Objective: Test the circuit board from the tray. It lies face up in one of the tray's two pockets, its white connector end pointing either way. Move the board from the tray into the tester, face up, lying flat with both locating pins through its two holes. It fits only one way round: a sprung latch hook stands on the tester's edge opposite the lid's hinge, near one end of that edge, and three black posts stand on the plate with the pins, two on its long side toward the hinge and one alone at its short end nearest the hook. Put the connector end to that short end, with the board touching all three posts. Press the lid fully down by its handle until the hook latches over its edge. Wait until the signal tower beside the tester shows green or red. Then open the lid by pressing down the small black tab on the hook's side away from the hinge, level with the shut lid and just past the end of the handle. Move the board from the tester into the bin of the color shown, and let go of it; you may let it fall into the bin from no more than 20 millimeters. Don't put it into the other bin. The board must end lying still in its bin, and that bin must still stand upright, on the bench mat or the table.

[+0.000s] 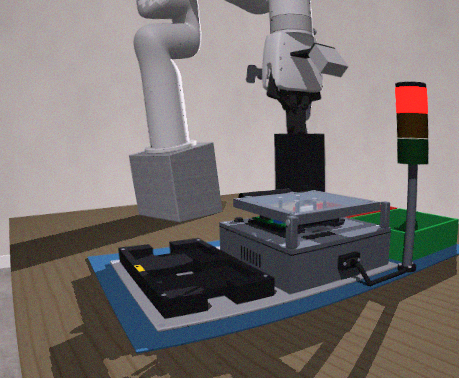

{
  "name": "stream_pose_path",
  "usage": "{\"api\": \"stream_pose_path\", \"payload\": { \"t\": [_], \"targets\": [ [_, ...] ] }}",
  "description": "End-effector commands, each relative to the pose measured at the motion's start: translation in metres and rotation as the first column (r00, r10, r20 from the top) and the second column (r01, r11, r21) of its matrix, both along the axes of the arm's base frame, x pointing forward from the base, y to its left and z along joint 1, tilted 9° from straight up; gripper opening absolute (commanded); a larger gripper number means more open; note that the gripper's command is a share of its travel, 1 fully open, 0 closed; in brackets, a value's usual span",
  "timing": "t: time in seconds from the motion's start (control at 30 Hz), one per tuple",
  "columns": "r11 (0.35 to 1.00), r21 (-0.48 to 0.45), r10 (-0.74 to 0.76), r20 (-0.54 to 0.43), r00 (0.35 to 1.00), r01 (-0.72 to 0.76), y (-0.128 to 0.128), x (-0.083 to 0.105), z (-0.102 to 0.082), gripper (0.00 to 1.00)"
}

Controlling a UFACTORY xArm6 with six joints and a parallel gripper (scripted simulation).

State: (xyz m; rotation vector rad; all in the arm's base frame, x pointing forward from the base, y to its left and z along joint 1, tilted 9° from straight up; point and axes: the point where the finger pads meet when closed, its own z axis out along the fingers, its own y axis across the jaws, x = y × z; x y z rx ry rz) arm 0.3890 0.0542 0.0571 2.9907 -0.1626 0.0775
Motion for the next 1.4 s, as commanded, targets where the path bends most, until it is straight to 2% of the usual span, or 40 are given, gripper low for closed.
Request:
{"api": "stream_pose_path", "payload": {
  "t": [0.0,0.2,0.53,0.6,0.77,1.37],
  "targets": [
    [1.0,0.0,0.0,0.004,1.0,0.0,0.002,0.002,0.001,0.0],
    [1.0,0.0,0.0,0.004,1.0,0.0,0.001,0.002,-0.007,0.0],
    [1.0,0.0,0.0,0.004,1.0,0.0,-0.006,0.004,-0.05,0.0],
    [1.0,0.0,0.0,0.004,1.0,0.0,-0.006,0.004,-0.05,0.0],
    [1.0,0.0,0.0,0.004,1.0,0.0,-0.008,0.005,-0.065,0.0],
    [1.0,0.0,0.0,0.004,1.0,0.0,-0.009,0.005,-0.071,0.0]
  ]
}}
